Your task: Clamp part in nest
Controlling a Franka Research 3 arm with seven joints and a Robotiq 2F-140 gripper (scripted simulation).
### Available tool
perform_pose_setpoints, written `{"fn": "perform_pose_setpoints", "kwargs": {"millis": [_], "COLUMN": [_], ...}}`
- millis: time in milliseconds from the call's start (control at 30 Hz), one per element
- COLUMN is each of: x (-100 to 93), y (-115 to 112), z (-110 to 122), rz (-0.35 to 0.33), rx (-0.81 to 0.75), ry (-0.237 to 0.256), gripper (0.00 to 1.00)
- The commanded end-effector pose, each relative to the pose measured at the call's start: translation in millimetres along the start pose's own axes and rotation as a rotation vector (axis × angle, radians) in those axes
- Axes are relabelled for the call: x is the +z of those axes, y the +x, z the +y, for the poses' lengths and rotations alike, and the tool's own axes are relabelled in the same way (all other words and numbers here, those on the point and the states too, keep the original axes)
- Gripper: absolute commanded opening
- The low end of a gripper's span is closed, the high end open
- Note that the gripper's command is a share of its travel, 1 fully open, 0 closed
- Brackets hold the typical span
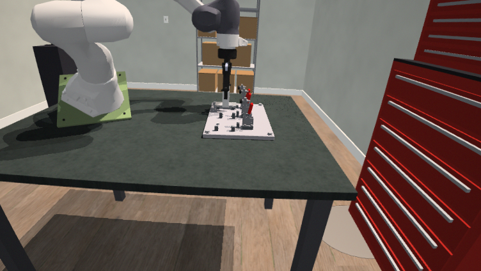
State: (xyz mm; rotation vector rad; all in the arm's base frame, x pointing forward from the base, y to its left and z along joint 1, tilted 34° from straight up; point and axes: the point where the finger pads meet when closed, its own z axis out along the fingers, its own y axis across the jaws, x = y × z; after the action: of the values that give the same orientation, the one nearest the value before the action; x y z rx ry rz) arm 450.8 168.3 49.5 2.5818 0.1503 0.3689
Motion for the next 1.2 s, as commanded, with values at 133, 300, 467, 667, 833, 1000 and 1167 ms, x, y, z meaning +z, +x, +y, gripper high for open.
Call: {"fn": "perform_pose_setpoints", "kwargs": {"millis": [133, 300, 467, 667, 833, 1000, 1167], "x": [-1.2, -1.2, -1.2, -1.7, -4.5, -16.4, -34.2], "y": [0.7, 0.7, 0.7, 0.7, 0.7, 0.6, 0.6], "z": [-0.4, -0.4, -0.4, -0.4, -0.4, -0.4, -0.3], "rz": [0.002, 0.002, 0.002, 0.002, 0.002, 0.002, 0.002], "rx": [-0.002, -0.002, -0.002, -0.002, -0.002, -0.002, -0.002], "ry": [0.003, 0.003, 0.003, 0.003, 0.003, 0.003, 0.003], "gripper": [0.58, 0.58, 0.58, 0.58, 0.58, 0.58, 0.58]}}
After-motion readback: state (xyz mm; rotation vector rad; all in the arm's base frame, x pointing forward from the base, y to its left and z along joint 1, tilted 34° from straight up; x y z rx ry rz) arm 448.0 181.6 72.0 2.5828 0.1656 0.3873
